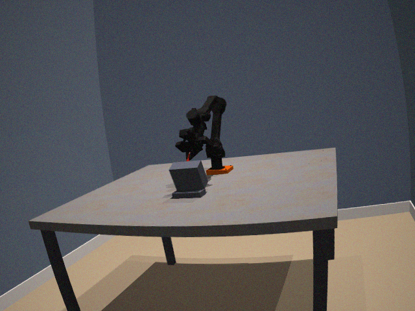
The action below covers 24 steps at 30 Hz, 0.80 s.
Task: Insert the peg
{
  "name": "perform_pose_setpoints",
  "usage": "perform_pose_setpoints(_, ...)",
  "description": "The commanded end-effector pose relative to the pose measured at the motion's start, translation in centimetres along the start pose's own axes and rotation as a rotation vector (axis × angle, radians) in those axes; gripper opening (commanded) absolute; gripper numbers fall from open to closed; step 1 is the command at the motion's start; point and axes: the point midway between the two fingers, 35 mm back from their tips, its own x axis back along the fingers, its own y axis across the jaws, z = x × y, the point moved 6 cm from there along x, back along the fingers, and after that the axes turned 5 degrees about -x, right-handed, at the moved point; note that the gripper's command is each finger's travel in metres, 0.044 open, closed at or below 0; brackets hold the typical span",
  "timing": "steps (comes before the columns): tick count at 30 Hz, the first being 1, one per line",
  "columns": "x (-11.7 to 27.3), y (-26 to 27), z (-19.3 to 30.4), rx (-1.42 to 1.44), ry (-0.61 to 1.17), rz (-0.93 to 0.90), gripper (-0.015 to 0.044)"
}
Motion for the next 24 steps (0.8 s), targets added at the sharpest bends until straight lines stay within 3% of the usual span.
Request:
perform_pose_setpoints(1,0.1,0.1,0.3,-0.011,-0.02,-0.009,0.0)
perform_pose_setpoints(24,0.6,0.7,1.7,-0.075,-0.114,-0.081,0.0)
